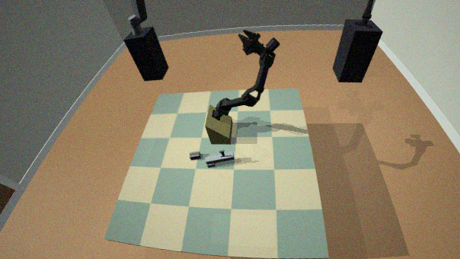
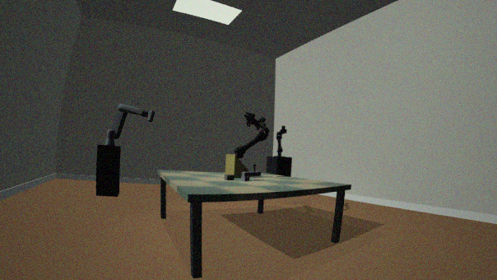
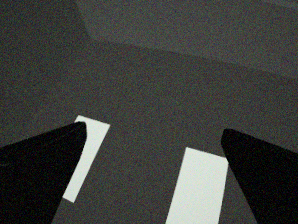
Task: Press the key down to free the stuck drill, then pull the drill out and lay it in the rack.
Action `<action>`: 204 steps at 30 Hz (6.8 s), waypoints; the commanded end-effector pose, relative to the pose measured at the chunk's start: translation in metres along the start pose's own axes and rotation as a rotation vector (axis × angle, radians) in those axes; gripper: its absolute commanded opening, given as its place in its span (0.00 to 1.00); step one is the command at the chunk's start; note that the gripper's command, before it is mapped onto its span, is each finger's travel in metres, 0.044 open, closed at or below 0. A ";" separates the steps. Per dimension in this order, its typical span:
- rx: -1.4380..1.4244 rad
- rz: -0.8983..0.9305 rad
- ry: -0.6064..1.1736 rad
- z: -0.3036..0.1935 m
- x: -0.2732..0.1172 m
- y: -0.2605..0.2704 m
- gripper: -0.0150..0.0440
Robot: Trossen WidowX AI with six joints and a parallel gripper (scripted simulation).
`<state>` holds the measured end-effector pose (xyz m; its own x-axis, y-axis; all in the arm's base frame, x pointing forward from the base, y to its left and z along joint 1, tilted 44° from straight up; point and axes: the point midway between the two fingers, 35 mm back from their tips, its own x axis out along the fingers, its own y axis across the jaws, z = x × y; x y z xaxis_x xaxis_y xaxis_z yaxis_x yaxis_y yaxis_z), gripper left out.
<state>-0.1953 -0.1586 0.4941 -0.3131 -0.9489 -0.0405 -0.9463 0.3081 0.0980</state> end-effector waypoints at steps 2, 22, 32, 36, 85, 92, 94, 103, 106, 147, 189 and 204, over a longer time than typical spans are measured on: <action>0.000 0.000 0.000 0.000 0.000 0.000 0.84; -0.284 -0.405 -0.030 0.054 0.085 -0.073 0.25; -0.665 -0.830 0.056 0.109 0.125 -0.185 0.25; -0.841 -1.027 0.146 0.135 0.125 -0.244 0.25; -0.700 -2.043 3.330 0.405 -0.315 -0.428 0.25; -0.722 -2.047 3.305 0.402 -0.314 -0.430 0.25; -0.715 -2.046 3.313 0.404 -0.315 -0.430 0.25; -0.700 -2.043 3.329 0.415 -0.323 -0.426 0.25; -0.699 -2.043 3.330 0.416 -0.323 -0.425 0.25; -0.698 -2.043 3.330 0.426 -0.333 -0.422 0.25; -0.697 -2.043 3.329 0.435 -0.340 -0.418 0.25; -0.697 -2.043 3.329 0.436 -0.342 -0.417 0.25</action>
<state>0.2806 0.0481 0.0495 0.0840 0.6796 -0.7288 -0.2224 0.7257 0.6511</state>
